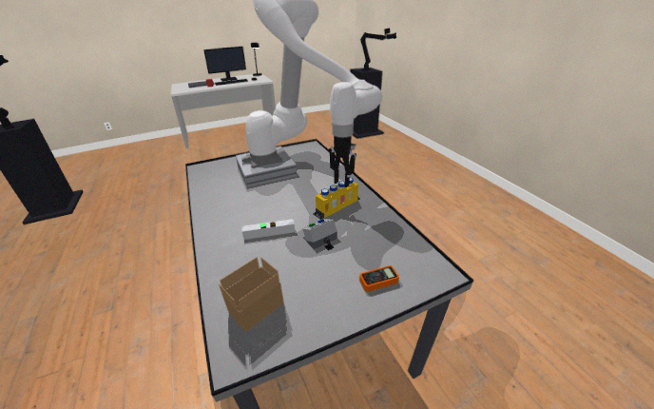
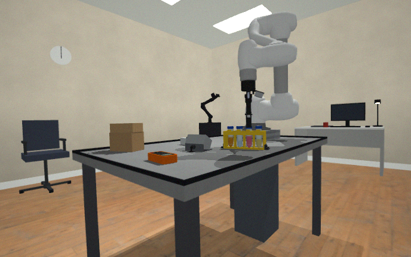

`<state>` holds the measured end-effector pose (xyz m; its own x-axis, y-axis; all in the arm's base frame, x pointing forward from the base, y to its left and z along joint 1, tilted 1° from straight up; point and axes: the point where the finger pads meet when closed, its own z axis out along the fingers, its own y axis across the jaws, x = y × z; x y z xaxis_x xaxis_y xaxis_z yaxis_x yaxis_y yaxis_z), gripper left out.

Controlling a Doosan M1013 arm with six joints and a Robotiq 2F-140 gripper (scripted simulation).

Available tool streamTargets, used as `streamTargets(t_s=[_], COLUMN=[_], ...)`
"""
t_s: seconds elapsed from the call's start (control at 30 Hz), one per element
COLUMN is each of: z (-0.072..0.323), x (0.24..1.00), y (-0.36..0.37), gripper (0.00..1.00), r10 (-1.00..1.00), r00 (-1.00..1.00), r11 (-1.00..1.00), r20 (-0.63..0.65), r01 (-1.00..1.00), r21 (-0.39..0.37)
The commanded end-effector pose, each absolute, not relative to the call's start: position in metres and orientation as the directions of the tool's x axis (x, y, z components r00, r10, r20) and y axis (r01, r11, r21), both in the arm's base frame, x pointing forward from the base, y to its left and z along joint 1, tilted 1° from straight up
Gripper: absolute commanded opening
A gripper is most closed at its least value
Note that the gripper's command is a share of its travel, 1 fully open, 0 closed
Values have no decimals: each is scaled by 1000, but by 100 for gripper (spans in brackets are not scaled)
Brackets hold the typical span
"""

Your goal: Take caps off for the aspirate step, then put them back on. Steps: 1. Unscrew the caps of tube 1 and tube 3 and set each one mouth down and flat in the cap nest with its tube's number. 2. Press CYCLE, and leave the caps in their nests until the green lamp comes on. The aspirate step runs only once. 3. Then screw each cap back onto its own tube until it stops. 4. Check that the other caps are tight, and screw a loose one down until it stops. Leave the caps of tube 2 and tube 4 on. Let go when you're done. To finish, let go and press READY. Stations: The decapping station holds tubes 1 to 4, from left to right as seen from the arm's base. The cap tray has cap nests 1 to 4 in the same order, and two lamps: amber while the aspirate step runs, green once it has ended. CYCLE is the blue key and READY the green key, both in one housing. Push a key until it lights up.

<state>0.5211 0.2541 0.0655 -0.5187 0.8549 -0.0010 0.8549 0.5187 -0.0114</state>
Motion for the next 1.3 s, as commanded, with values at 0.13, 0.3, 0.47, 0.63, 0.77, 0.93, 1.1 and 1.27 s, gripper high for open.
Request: streamTargets(t_s=[0.13,0.3,0.47,0.63,0.77,0.93,1.1,1.27], z=[63,62,62,62,62,62,62,62], x=[521,521,521,521,521,521,521,521], y=[254,254,254,254,254,254,254,254], gripper=[41,41,30,30,30,30,30,30], r10=[855,855,855,855,855,894,934,954], r00=[-519,-519,-519,-519,-519,-449,-357,-301], r11=[519,519,519,519,519,449,357,301], r20=[-1,-1,-1,-1,-1,-2,-3,-3], r01=[855,855,855,855,855,894,934,954], r21=[-10,-10,-10,-10,-10,-10,-10,-10])
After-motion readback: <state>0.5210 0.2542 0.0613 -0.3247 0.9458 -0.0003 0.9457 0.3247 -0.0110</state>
